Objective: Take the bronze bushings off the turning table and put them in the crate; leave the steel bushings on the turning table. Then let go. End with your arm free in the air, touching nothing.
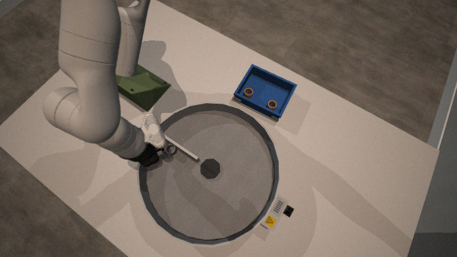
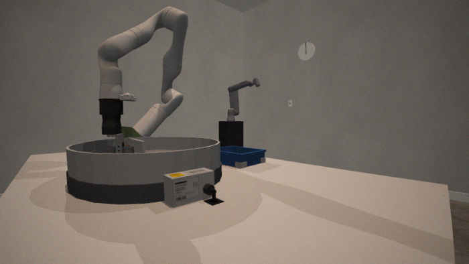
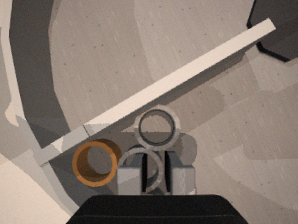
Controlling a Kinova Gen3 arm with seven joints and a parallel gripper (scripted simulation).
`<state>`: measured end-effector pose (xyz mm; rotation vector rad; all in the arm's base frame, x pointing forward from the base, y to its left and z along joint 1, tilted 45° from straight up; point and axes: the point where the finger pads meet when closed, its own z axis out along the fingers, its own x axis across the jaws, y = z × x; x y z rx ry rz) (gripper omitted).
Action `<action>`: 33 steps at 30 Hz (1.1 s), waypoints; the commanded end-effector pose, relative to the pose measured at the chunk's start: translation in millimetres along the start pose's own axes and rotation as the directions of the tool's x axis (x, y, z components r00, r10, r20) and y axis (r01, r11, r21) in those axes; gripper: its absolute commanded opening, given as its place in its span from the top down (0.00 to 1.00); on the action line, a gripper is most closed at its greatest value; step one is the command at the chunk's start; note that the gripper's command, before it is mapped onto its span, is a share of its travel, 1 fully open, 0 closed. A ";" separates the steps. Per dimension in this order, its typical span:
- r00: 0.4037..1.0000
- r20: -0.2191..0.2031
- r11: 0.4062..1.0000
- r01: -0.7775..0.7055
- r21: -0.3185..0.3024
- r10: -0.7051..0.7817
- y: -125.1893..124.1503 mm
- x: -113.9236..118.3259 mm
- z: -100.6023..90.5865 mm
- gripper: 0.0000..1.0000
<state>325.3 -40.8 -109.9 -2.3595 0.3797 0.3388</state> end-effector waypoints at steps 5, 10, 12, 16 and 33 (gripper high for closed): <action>1.000 -0.002 1.000 0.000 -0.001 0.000 0.3 0.5 -0.7 1.00; 1.000 -0.002 1.000 0.000 -0.001 0.000 0.3 0.5 -0.7 1.00; 1.000 -0.002 1.000 0.000 -0.001 0.000 0.3 0.5 -0.7 1.00; 1.000 -0.002 1.000 0.000 -0.001 0.000 0.3 0.5 -0.7 1.00; 1.000 -0.003 1.000 0.000 -0.001 0.000 0.3 0.9 -0.8 1.00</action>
